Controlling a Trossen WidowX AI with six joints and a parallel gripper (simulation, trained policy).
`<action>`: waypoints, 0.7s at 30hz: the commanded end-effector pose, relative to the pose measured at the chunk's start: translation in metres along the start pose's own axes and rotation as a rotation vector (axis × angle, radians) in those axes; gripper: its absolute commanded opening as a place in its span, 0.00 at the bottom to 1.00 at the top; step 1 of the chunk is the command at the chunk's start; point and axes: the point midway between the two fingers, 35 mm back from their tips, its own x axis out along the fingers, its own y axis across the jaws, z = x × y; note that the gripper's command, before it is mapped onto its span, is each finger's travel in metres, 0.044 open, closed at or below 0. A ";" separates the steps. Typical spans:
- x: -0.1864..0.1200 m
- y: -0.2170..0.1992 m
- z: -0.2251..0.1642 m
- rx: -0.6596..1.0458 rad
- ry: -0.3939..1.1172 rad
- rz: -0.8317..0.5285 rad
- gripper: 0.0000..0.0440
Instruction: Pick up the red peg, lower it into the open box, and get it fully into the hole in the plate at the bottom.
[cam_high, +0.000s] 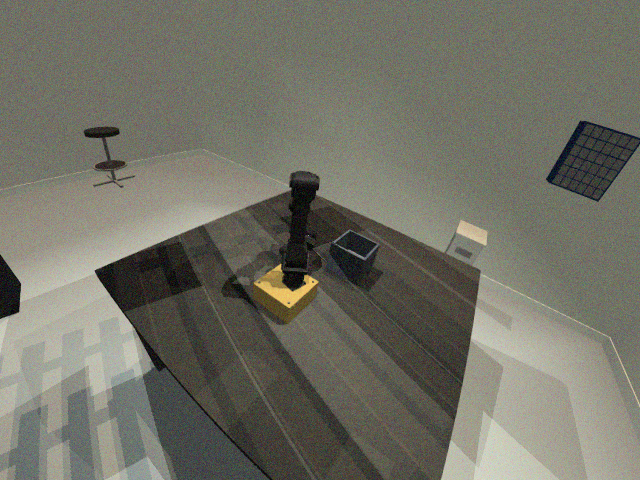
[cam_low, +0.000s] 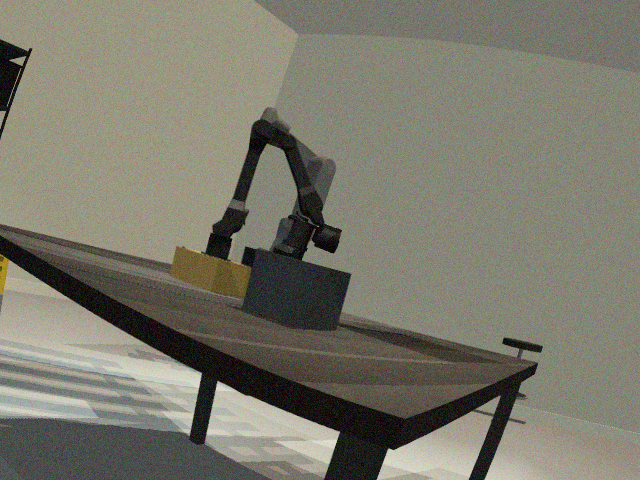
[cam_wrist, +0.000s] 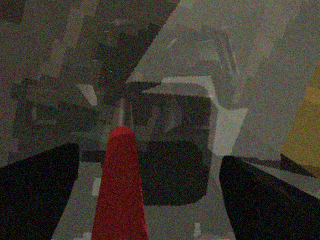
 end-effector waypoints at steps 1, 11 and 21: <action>0.009 0.003 -0.002 0.002 -0.001 -0.003 0.43; 0.011 0.019 -0.011 -0.025 0.028 0.034 0.00; -0.009 0.037 -0.018 0.007 0.070 0.101 0.00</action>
